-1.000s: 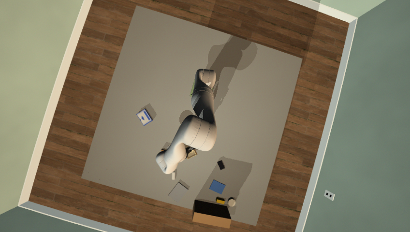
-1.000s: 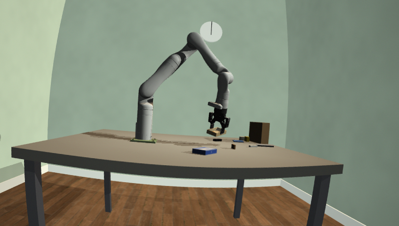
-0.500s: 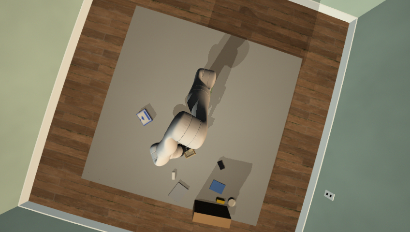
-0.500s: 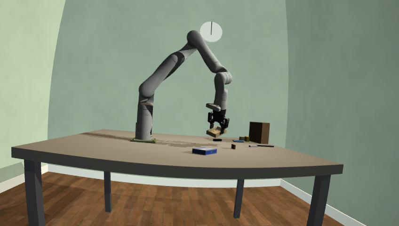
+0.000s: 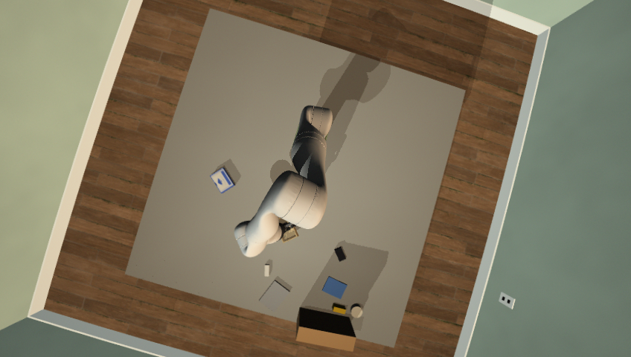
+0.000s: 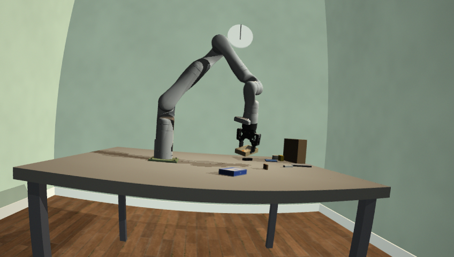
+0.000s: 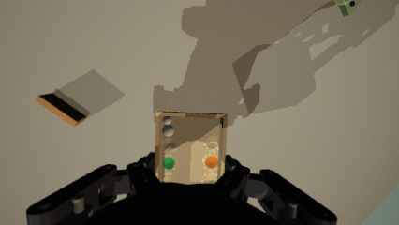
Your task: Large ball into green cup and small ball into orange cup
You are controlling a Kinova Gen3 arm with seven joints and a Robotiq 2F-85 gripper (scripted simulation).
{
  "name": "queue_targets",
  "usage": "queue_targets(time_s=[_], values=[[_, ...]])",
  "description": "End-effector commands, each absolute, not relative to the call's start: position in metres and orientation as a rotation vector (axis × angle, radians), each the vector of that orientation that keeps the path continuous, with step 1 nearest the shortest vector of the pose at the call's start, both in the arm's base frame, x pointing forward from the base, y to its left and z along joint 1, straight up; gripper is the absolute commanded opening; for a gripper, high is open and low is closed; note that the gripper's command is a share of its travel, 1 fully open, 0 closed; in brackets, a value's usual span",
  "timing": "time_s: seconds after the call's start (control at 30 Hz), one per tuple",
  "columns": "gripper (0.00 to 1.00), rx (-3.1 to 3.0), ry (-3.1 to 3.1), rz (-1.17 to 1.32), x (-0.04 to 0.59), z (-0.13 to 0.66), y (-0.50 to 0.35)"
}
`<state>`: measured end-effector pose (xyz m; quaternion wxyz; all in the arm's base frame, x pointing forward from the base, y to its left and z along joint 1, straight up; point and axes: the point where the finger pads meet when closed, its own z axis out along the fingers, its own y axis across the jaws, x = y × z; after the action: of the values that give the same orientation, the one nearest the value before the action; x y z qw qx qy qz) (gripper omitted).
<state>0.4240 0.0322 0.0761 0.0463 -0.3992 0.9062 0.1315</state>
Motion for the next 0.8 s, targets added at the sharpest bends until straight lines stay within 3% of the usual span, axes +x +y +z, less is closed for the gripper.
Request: queue_targets(time_s=[0.0, 0.5, 0.77], values=[[0.74, -1.258, 2.751, 0.388, 0.4241, 0.0796, 0.0444], [0.74, -1.306, 2.854, 0.031, 0.4238, 0.0803, 0.0493], [0.74, -1.307, 2.858, 0.014, 0.4237, 0.0804, 0.0495]])
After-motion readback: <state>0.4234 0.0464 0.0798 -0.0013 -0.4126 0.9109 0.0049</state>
